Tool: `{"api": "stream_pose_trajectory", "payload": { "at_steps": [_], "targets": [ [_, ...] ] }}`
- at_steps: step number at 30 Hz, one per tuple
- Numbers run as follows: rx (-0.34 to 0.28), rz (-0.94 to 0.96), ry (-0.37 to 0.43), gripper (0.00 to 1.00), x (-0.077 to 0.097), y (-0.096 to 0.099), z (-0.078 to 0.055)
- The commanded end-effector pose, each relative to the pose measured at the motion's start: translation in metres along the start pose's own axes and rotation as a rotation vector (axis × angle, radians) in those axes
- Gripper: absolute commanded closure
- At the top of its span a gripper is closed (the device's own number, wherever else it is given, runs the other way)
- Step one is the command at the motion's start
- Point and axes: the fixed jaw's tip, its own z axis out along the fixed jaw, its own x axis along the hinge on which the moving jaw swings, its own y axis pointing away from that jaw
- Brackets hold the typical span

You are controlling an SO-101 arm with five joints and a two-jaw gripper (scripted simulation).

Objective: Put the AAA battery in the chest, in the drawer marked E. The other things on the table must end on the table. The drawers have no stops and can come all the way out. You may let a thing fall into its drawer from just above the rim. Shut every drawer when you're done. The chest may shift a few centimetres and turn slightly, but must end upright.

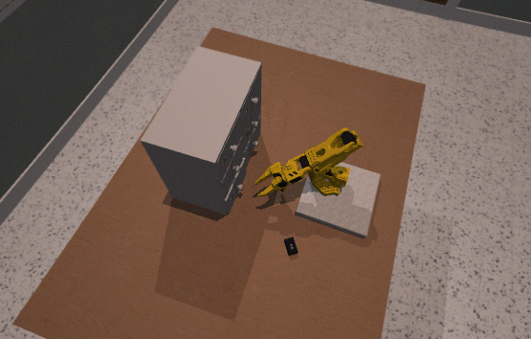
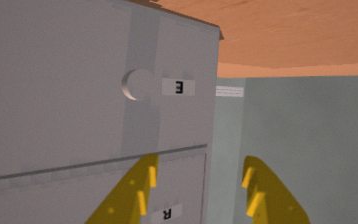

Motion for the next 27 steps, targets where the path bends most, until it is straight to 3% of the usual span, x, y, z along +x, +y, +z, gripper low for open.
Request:
{"api": "stream_pose_trajectory", "payload": {
  "at_steps": [1, 9, 27],
  "targets": [
    [0.015, -0.019, -0.034, 0.79, -0.008, -0.003, -0.002],
    [0.025, -0.033, -0.036, 0.79, -0.009, -0.006, -0.002],
    [0.033, -0.041, 0.097, 0.79, 0.020, -0.008, -0.023]
  ]
}}
